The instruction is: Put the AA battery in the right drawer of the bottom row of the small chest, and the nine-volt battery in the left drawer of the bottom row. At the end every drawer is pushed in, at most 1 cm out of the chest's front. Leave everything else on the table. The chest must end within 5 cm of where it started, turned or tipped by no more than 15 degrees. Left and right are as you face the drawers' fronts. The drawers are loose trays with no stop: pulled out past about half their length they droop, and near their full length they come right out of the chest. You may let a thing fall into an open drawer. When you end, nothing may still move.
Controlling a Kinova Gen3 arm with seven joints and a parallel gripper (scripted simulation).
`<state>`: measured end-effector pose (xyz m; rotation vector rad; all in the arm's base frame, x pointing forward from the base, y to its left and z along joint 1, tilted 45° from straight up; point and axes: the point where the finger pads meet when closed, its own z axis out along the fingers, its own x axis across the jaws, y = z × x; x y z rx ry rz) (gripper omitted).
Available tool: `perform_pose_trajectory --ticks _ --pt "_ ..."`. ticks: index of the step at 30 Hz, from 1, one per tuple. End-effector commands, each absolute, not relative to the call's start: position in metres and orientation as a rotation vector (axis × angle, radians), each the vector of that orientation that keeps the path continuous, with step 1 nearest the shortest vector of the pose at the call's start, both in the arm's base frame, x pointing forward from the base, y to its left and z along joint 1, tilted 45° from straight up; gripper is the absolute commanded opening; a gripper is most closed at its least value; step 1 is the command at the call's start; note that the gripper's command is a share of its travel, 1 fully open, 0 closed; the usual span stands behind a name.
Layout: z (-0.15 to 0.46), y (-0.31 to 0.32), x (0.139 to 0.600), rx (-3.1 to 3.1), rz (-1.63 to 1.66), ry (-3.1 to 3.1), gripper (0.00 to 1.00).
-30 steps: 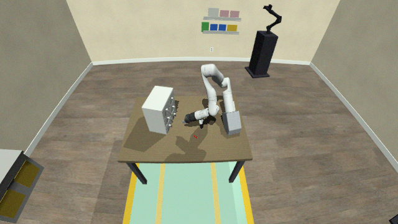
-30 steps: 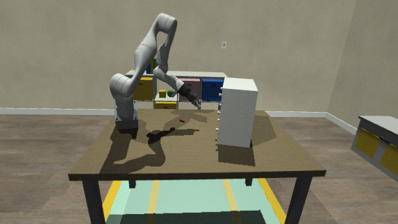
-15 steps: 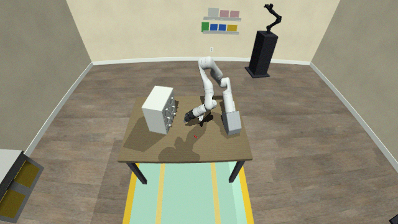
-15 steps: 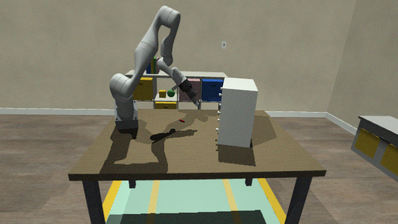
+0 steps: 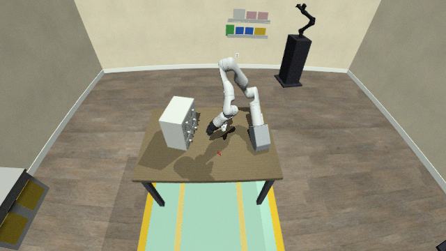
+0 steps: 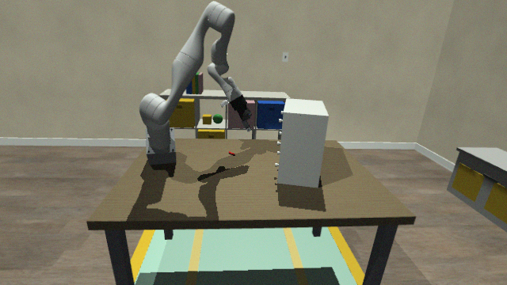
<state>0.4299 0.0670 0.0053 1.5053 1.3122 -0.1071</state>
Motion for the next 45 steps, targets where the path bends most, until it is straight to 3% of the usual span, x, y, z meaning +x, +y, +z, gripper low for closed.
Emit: perform_pose_trajectory --ticks 1,45 --pt "0.011 0.072 0.434 1.554 -0.110 1.303 0.00" --pt "0.031 0.108 0.406 1.966 -0.462 1.339 0.00"
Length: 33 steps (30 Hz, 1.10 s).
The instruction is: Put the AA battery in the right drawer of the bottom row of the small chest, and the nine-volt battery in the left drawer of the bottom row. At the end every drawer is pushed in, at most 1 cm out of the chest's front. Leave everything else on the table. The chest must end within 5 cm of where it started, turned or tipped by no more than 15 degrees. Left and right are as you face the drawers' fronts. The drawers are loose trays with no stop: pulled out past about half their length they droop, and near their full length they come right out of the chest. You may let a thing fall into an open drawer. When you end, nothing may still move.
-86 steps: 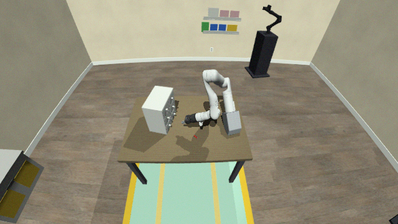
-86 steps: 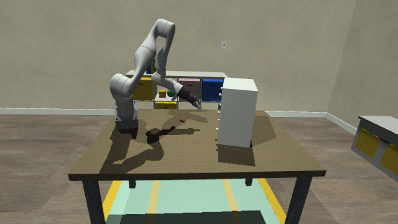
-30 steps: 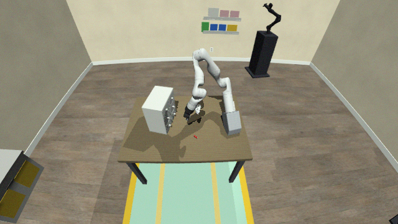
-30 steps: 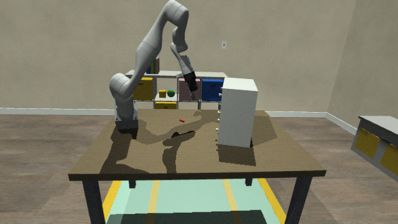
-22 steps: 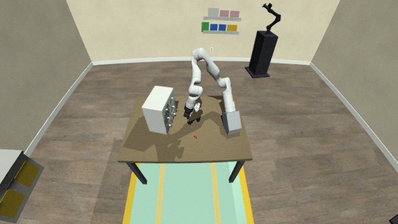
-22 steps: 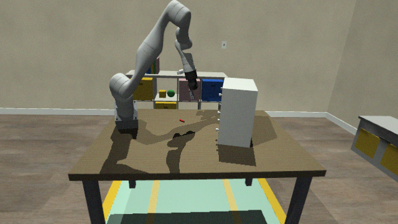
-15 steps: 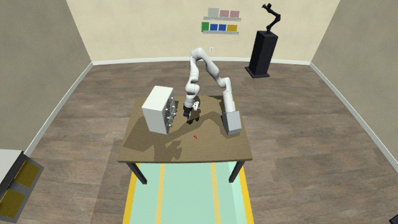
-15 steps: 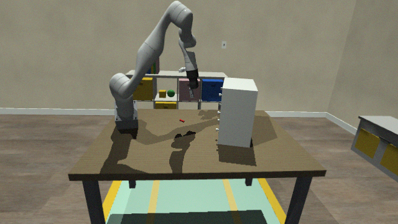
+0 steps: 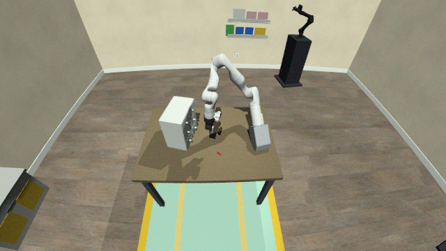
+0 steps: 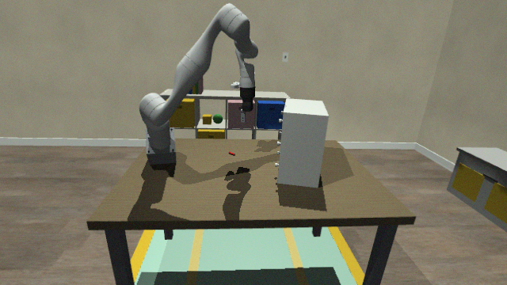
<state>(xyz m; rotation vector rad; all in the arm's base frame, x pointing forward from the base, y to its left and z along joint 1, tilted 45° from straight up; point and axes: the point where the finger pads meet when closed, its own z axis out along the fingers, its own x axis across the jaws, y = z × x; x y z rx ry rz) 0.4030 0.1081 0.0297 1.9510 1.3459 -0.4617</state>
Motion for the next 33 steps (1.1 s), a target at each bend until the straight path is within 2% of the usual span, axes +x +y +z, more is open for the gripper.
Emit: perform_pose_trajectory --ticks 1,33 --pt "0.0308 0.1082 0.4056 1.966 -0.462 1.339 0.00" --pt "0.0327 0.1115 0.4030 2.003 -0.497 1.339 0.00"
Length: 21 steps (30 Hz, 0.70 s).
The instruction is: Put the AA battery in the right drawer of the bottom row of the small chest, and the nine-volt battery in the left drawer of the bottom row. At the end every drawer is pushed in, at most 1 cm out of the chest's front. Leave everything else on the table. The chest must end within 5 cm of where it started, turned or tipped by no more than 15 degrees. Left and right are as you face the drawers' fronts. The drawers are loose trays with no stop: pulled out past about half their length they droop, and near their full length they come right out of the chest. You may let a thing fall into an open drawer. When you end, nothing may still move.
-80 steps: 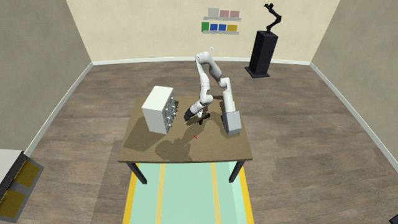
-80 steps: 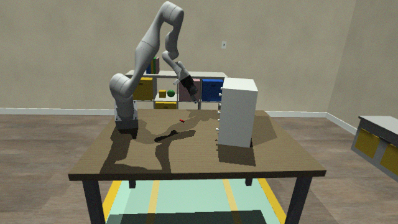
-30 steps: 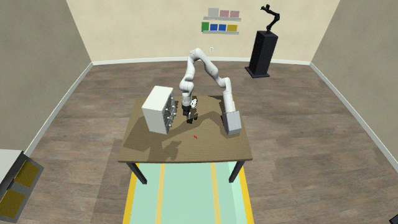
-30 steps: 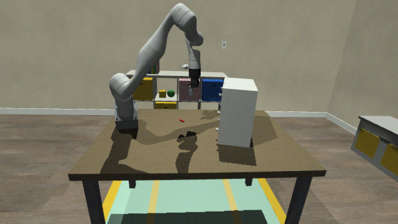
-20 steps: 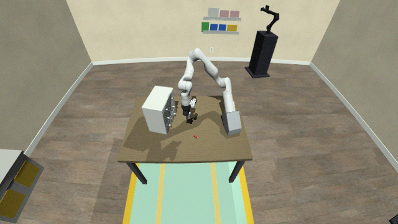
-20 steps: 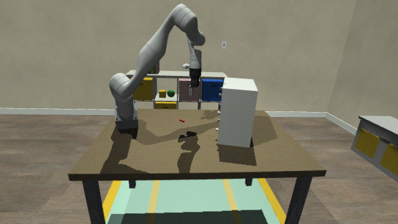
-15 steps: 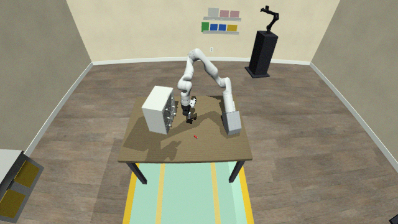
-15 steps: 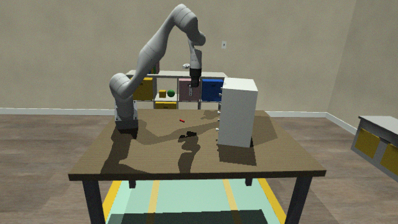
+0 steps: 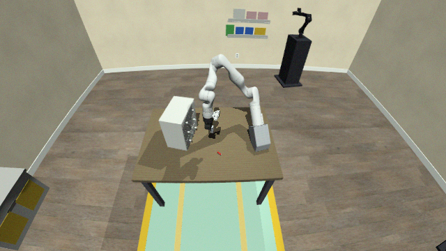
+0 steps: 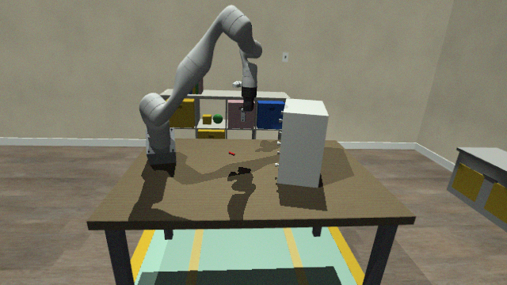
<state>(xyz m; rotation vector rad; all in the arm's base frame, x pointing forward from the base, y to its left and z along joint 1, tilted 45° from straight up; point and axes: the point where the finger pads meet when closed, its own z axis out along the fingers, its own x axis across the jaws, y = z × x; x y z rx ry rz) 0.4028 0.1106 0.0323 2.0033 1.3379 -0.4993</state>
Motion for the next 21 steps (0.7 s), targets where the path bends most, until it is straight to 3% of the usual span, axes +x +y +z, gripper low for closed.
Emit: perform_pose_trajectory --ticks 1,11,12,21 --pt "0.0327 0.1115 0.4030 2.003 -0.497 1.339 0.00" --pt "0.0327 0.1115 0.4030 2.003 -0.497 1.339 0.00" --pt "0.0327 0.1115 0.4030 2.003 -0.497 1.339 1.00" --pt "0.0327 0.1115 0.4030 2.003 -0.497 1.339 1.00"
